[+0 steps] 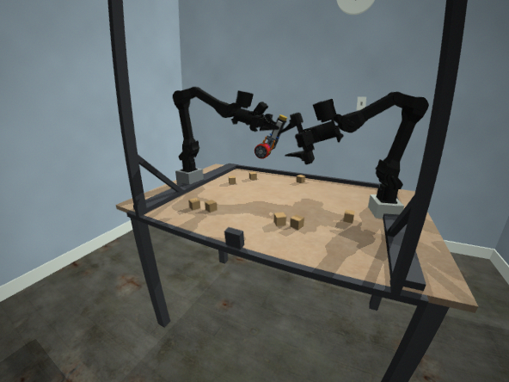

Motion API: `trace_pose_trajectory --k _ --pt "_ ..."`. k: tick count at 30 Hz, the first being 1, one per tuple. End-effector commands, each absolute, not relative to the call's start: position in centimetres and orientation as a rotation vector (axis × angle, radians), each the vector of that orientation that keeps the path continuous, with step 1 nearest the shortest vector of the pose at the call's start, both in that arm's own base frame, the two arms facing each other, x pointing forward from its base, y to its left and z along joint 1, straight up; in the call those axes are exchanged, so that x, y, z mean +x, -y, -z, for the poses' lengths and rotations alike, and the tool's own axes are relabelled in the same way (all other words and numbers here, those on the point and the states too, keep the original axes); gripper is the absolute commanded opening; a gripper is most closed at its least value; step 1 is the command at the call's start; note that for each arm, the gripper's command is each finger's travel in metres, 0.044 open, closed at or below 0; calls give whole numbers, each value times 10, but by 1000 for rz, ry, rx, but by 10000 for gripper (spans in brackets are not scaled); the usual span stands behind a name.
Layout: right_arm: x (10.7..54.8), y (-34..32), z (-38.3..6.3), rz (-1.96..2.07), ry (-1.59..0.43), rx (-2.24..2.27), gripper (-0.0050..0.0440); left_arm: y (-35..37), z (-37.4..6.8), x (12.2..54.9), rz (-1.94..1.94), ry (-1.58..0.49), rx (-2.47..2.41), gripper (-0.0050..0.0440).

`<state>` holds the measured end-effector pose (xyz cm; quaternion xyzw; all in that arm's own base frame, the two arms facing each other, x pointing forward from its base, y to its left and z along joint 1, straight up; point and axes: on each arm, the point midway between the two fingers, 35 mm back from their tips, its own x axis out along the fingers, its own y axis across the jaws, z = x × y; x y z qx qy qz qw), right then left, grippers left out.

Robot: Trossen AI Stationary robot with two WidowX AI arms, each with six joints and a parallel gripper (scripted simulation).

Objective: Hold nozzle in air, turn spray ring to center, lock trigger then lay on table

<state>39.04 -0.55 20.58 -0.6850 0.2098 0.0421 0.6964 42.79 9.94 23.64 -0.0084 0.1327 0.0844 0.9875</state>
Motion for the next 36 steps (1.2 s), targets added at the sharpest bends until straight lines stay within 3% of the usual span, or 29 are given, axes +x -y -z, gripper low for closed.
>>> trace_pose_trajectory --k 1,36 --pt "399 7 -212 -81 -450 -1529 415 -100 -253 429 -173 -226 -14 165" --pt "445 19 -196 -85 -447 -1533 415 -100 -253 429 -173 -226 -14 165"
